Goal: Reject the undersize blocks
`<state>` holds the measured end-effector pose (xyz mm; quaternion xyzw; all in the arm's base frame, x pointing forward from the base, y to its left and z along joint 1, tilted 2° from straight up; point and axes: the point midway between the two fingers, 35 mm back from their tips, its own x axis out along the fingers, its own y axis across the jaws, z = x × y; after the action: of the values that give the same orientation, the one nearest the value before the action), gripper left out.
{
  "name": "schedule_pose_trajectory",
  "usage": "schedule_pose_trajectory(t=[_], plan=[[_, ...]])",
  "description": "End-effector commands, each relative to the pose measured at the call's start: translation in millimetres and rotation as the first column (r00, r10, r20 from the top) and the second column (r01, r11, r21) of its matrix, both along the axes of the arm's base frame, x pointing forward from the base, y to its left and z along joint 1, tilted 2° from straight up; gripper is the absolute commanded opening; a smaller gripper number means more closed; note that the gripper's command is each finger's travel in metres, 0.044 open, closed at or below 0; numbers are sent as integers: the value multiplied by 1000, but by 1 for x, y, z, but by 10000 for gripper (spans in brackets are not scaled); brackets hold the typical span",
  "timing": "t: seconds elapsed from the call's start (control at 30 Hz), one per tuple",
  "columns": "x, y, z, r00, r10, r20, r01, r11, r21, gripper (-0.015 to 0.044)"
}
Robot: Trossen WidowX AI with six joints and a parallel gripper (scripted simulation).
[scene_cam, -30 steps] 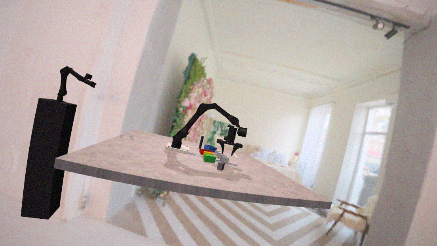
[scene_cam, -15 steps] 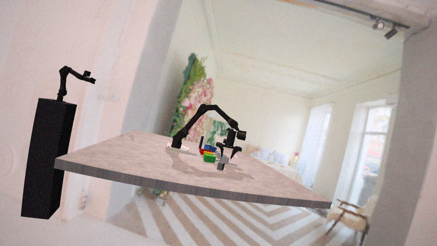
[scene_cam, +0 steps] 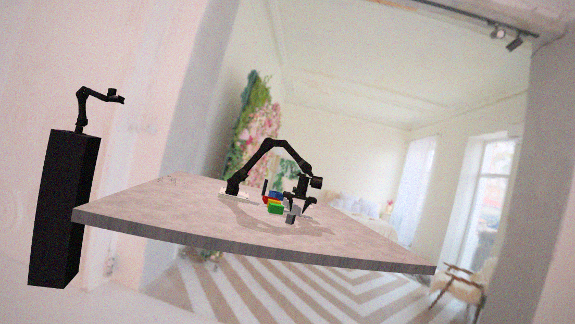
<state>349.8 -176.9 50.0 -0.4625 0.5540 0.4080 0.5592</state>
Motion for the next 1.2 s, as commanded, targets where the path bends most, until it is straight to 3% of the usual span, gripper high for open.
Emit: schedule_pose_trajectory(t=[0.0,0.13,0.23,0.57,0.67,0.8,0.9,1.17], plan=[[-2,0,-8,1000,5,-7,-5,1000,-2,325],[-2,0,-9,1000,5,-7,-5,1000,-2,325],[-1,0,-6,1000,0,-2,0,1000,1,246],[-1,0,-6,1000,0,-2,0,1000,1,180],[0,0,2,1000,1,-3,-1,1000,1,101],[-5,4,52,1000,4,-5,-4,1000,-1,0],[-12,8,70,1000,5,-7,-5,1000,-1,0],[-17,20,69,1000,-7,-7,7,1000,1,0]])
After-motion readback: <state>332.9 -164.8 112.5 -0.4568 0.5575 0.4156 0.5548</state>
